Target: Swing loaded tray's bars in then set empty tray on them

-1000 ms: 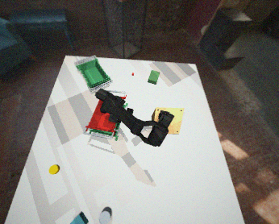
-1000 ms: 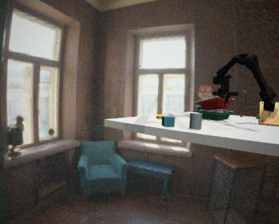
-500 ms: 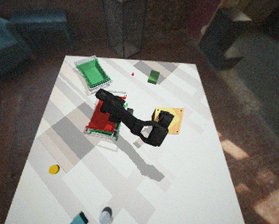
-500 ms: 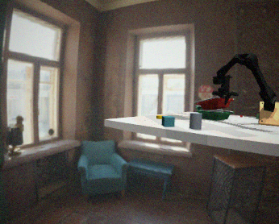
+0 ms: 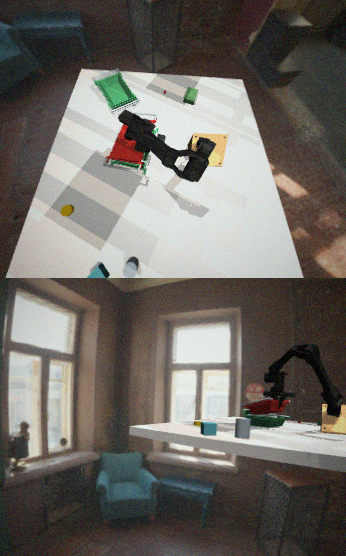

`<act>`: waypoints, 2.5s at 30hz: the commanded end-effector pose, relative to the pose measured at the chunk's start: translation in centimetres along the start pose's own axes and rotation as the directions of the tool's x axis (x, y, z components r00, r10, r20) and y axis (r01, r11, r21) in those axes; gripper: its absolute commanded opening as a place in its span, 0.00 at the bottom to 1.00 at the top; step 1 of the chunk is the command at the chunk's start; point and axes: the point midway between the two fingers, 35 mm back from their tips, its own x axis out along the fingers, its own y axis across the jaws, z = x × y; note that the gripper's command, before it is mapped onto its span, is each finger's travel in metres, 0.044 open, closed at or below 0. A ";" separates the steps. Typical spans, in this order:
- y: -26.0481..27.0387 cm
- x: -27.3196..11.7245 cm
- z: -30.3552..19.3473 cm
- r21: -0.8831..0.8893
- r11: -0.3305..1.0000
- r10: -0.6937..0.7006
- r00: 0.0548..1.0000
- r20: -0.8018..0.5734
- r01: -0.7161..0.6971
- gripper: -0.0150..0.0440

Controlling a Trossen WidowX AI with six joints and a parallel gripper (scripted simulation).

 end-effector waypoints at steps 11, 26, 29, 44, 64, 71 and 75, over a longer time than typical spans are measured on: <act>0.4 0.7 0.2 -0.003 1.000 0.011 1.000 0.001 -0.011 0.25; 0.6 1.2 0.4 -0.005 1.000 0.020 1.000 0.001 -0.020 0.25; 0.6 1.2 0.4 -0.005 1.000 0.020 1.000 0.001 -0.020 0.25; 0.6 1.2 0.4 -0.005 1.000 0.020 1.000 0.001 -0.020 0.25; 0.6 1.2 0.4 -0.005 1.000 0.020 1.000 0.001 -0.020 0.25; 0.6 1.2 0.4 -0.005 1.000 0.020 1.000 0.001 -0.020 0.25; 0.4 1.0 0.1 -0.001 1.000 0.004 1.000 0.000 -0.004 0.25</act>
